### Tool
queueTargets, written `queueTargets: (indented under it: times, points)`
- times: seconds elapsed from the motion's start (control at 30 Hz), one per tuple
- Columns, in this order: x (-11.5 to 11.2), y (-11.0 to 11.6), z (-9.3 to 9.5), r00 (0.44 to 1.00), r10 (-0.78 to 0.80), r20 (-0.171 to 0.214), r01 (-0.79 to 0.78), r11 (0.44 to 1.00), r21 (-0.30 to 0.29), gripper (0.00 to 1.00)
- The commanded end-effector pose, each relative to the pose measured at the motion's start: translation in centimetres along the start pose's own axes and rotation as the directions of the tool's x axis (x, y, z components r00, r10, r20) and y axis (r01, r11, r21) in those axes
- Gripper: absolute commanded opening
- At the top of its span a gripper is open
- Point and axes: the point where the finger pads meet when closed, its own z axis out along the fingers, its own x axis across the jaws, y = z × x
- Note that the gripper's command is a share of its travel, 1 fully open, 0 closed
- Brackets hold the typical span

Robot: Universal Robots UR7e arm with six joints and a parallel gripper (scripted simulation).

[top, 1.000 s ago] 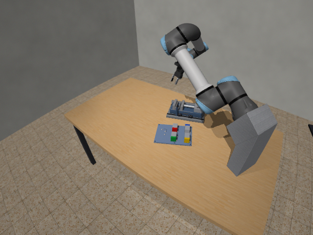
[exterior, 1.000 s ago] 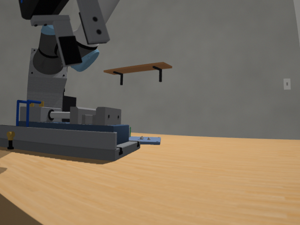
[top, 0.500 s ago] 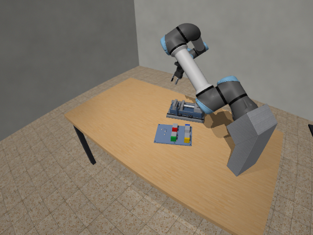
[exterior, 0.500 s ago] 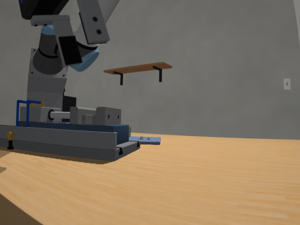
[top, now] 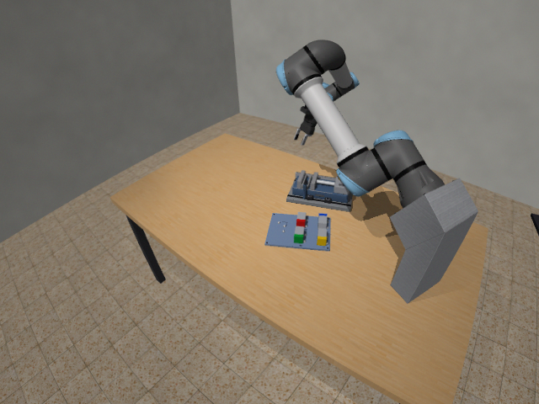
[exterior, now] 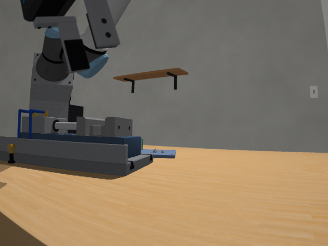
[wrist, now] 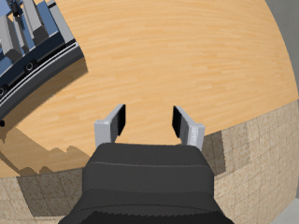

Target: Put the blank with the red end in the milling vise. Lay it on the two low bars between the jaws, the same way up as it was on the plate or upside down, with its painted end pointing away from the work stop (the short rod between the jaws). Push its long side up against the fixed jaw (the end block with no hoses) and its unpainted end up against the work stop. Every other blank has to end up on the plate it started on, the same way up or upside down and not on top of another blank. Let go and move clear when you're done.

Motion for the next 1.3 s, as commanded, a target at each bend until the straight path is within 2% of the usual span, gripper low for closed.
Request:
queueTargets:
  times: [0.0,0.67,0.83,1.23,1.27]
  points:
    - [0.1,0.0,-0.1,1.0,-0.001,-0.001,0.001,1.0,0.0,1.0]
    - [0.1,0.0,-0.1,1.0,-0.001,-0.001,0.001,1.0,0.0,1.0]
    - [-2.5,-2.6,-0.9,0.975,-0.202,0.088,0.207,0.977,-0.054,1.0]
    - [-2.5,-2.6,-0.9,0.975,-0.202,0.088,0.207,0.977,-0.054,1.0]
    - [-2.9,-3.0,-1.0,0.967,-0.233,0.103,0.24,0.969,-0.061,1.0]
